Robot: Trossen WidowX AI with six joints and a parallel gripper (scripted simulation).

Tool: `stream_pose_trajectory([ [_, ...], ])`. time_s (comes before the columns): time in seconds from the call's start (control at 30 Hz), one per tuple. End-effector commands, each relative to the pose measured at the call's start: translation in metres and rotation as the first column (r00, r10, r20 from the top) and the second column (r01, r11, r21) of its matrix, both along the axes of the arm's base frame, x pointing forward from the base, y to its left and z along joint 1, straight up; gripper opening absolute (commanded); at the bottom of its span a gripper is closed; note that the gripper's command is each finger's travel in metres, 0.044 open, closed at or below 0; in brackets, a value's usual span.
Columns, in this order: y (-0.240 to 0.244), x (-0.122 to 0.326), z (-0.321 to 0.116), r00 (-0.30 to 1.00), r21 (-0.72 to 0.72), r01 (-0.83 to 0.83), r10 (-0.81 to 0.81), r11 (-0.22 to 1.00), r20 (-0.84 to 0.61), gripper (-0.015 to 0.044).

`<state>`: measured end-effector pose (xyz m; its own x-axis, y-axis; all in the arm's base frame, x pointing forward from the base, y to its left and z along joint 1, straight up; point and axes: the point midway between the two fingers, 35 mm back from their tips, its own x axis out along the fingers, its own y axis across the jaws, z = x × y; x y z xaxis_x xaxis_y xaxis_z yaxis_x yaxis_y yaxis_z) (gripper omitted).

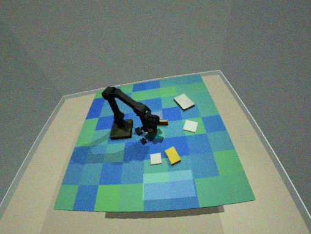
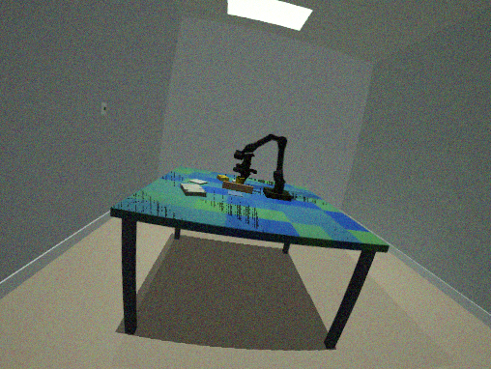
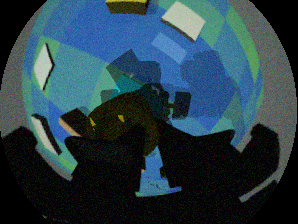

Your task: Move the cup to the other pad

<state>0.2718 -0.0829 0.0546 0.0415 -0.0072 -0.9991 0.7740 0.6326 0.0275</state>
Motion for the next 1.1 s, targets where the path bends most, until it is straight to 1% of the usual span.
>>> stream_pose_trajectory([
  [0.0, -0.0002, -0.0016, -0.0080, 1.000, 0.002, -0.003, 0.003, 1.000, -0.013, 0.0000],
  [0.6, -0.0001, -0.0011, -0.0068, 1.000, 0.001, 0.000, 0.000, 1.000, -0.005, 0.0000],
  [0.77, -0.0001, -0.0011, -0.0068, 1.000, 0.001, 0.000, 0.000, 1.000, -0.005, 0.0131],
  [0.8, -0.0001, -0.0011, -0.0068, 1.000, 0.001, 0.000, 0.000, 1.000, -0.005, 0.0146],
  [1.07, -0.0002, -0.0009, -0.0037, 1.000, 0.001, 0.000, 0.000, 1.000, -0.005, 0.0146],
])
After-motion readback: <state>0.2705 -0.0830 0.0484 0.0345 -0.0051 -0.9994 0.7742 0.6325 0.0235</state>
